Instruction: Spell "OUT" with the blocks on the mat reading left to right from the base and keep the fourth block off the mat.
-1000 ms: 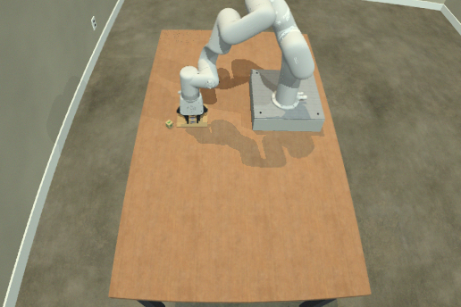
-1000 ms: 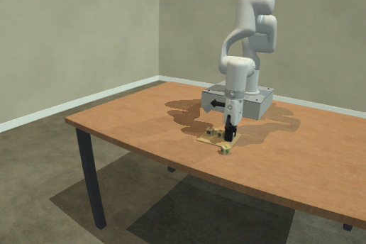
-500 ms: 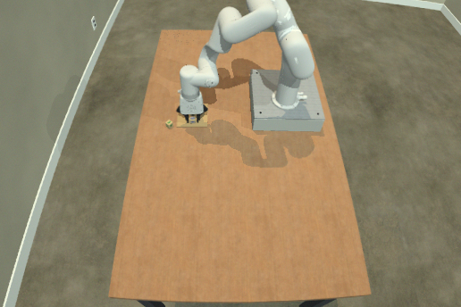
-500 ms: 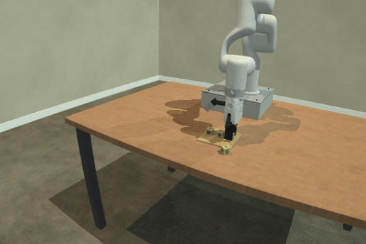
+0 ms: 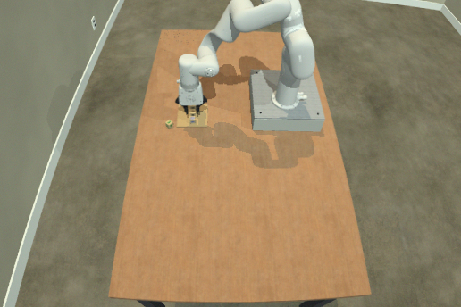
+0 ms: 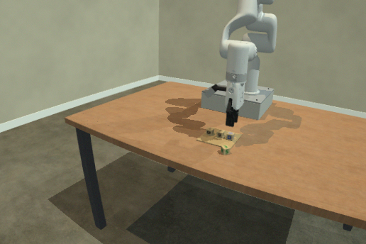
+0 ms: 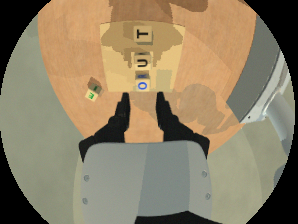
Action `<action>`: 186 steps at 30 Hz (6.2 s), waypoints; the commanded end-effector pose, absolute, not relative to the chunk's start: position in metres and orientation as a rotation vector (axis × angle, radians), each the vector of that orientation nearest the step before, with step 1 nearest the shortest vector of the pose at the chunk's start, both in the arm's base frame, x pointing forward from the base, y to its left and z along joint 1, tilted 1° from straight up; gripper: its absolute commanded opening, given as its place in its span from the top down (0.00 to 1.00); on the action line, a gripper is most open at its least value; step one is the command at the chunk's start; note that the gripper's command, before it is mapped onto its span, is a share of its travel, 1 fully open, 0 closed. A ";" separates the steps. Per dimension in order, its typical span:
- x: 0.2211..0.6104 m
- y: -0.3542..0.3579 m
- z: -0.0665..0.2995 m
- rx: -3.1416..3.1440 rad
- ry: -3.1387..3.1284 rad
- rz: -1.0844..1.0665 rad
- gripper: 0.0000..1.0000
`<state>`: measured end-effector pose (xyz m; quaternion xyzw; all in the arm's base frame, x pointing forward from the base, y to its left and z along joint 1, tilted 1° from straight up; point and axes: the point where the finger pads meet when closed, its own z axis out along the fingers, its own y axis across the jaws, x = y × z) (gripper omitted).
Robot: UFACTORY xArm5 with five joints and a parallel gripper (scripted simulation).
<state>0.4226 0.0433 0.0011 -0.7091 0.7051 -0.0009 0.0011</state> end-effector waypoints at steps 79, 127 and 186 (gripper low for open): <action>0.426 0.012 0.026 -0.696 3.057 -0.002 0.00; 0.425 -0.024 0.022 1.305 2.853 0.003 0.00; 0.423 -0.044 0.020 2.212 2.226 0.004 0.39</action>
